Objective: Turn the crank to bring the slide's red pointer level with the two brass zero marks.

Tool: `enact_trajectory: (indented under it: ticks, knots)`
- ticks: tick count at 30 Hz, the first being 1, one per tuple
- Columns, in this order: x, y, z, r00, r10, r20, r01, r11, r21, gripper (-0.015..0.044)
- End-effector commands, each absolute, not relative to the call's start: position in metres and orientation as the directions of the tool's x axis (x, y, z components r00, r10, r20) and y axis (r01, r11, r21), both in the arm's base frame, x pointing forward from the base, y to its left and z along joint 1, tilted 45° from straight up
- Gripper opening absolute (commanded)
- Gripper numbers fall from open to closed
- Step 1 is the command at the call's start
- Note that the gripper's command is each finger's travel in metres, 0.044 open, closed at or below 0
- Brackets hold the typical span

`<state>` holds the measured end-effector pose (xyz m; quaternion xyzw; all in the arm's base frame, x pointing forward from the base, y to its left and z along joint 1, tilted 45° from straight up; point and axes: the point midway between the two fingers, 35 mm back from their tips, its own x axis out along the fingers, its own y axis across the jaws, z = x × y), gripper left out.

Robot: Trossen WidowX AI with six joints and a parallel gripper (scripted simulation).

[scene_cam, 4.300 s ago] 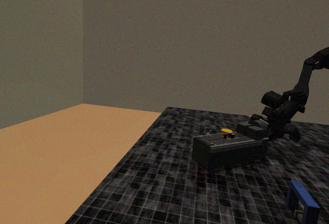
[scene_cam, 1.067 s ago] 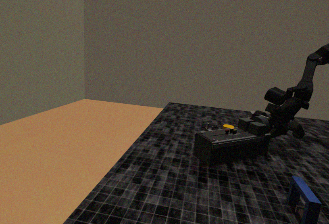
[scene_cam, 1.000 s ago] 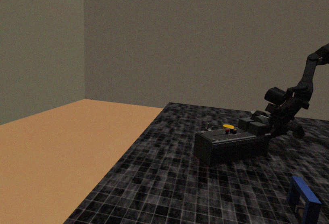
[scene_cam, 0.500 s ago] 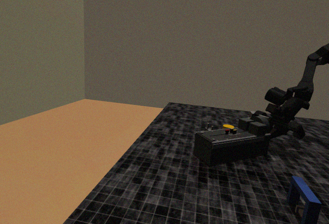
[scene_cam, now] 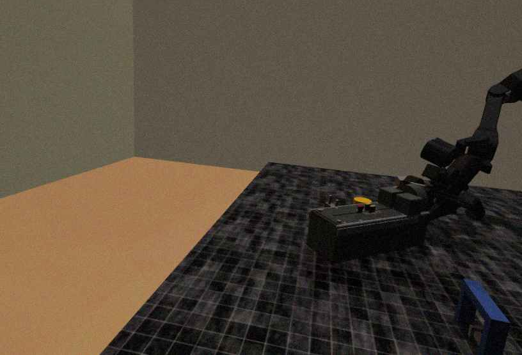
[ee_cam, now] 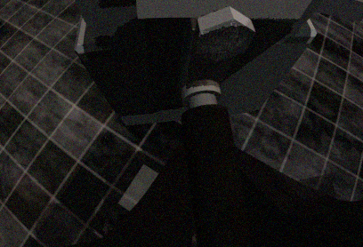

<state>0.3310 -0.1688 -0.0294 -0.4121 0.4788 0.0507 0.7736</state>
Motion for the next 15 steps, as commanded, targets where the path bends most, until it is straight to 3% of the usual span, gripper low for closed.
enact_trajectory:
  ticks: [1,15]
  knots:
    - [0.3266,-0.1621,-0.0341,0.525,-0.301,-0.796,-0.487,0.661,-0.571,0.0]
    - [0.3251,-0.1578,-0.0339,0.525,-0.301,-0.796,-0.487,0.661,-0.571,0.0]
